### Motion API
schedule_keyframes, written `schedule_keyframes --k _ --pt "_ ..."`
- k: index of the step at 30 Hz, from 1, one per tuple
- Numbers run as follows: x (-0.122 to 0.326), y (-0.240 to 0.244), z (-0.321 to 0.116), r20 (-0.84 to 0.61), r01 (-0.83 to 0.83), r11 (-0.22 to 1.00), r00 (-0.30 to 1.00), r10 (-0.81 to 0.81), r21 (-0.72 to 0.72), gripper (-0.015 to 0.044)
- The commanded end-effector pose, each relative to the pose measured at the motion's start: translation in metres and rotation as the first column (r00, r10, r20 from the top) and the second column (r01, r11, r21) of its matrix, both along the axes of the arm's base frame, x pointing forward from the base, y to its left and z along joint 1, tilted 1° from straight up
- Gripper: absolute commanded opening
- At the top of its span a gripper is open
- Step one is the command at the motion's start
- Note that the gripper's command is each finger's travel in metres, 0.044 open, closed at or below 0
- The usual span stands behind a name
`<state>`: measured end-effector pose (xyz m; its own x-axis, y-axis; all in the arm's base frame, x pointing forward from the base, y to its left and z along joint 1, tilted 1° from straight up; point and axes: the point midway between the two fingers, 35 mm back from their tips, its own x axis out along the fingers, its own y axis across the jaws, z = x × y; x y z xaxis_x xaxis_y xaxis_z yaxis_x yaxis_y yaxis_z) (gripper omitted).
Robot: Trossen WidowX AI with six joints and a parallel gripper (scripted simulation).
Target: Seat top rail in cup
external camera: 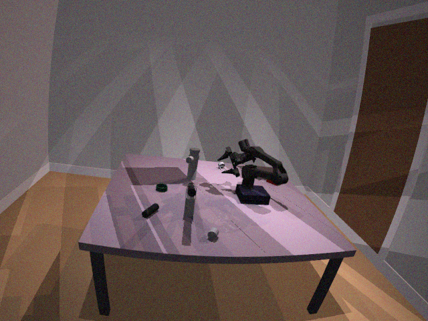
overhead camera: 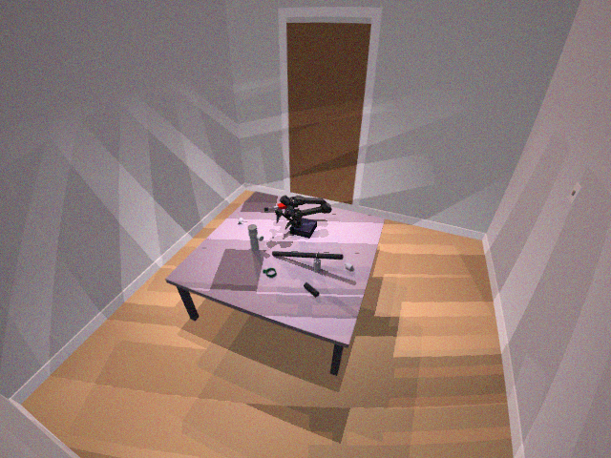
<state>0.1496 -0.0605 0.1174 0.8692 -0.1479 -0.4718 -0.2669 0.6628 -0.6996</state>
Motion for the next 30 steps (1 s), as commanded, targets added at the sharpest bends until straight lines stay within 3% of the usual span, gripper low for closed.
schedule_keyframes --k 1,9,15,30 --pt "0.000 0.000 0.001 -0.003 0.001 1.000 1.000 -0.001 0.008 0.0426" --pt "0.022 0.005 0.045 -0.148 0.074 0.950 0.989 -0.029 0.302 0.0440" --pt "0.059 0.008 0.075 -0.292 0.200 0.873 0.954 -0.069 0.444 0.0440" --pt "0.183 0.079 0.102 -0.527 0.528 0.695 0.813 -0.247 0.488 0.0440"
